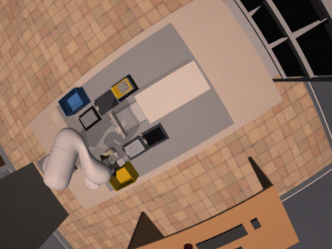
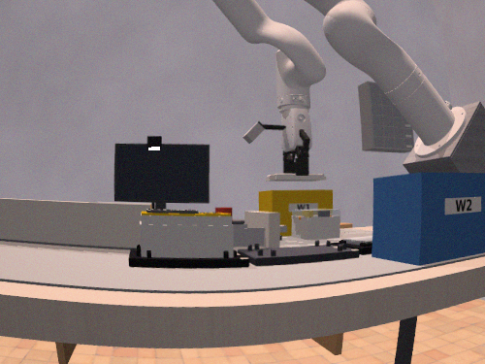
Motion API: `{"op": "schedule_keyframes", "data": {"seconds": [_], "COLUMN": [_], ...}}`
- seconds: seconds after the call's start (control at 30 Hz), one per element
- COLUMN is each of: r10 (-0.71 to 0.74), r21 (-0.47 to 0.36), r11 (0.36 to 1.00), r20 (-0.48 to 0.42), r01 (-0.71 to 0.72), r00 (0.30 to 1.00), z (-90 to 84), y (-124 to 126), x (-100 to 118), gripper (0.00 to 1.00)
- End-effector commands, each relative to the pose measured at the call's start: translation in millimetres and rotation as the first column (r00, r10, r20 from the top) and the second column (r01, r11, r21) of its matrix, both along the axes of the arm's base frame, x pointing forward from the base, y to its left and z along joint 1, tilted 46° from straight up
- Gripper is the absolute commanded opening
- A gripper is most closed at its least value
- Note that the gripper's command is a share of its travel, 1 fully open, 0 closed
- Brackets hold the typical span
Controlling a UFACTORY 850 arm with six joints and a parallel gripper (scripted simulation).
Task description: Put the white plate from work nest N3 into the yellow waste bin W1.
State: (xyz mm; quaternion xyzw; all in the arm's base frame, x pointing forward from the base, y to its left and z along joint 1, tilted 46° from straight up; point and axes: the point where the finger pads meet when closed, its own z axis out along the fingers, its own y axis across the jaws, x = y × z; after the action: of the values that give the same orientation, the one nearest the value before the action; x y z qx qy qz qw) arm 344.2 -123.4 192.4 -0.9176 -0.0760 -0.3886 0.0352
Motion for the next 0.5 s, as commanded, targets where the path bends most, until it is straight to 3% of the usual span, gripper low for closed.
{"op": "schedule_keyframes", "data": {"seconds": [0.0,0.47], "r10": [0.001,0.001], "r21": [0.001,0.000], "r11": [1.000,1.000], "r20": [0.001,0.001], "r01": [-0.001,-0.001], "r00": [1.000,1.000], "z": [-1.4,-10.7], "y": [-6.0,-42.1], "x": [-0.1,-2.9], "gripper": [0.00,0.00]}}
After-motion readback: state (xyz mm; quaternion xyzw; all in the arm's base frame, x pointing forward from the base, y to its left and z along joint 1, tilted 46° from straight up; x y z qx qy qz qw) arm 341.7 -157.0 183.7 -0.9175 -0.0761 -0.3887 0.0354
